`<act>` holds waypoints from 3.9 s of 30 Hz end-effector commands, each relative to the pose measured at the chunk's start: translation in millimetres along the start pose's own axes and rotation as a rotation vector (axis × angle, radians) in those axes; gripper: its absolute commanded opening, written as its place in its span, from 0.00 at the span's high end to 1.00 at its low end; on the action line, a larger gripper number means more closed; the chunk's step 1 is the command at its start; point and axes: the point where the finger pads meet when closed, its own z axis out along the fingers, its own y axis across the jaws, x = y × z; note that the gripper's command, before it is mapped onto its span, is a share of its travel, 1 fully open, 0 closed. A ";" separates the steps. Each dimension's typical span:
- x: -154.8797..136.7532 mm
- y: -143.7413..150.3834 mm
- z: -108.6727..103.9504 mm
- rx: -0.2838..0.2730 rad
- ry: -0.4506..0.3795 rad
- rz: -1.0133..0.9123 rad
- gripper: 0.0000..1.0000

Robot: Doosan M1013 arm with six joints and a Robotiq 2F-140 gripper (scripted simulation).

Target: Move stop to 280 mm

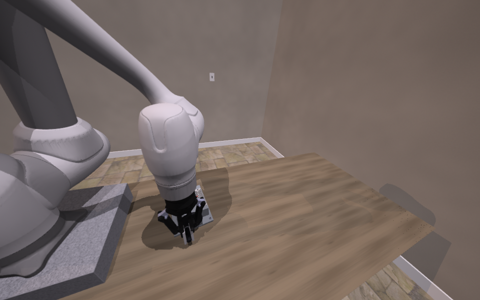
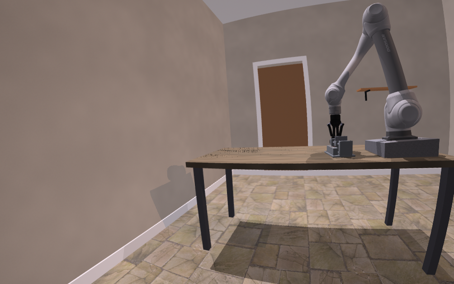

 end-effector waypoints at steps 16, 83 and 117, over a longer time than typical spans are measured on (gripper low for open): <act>0.0 -22.2 5.7 0.001 0.000 0.000 0.96; 0.0 -42.6 -34.7 0.001 0.000 0.000 0.96; 0.0 -41.7 -36.4 0.001 0.000 0.000 0.96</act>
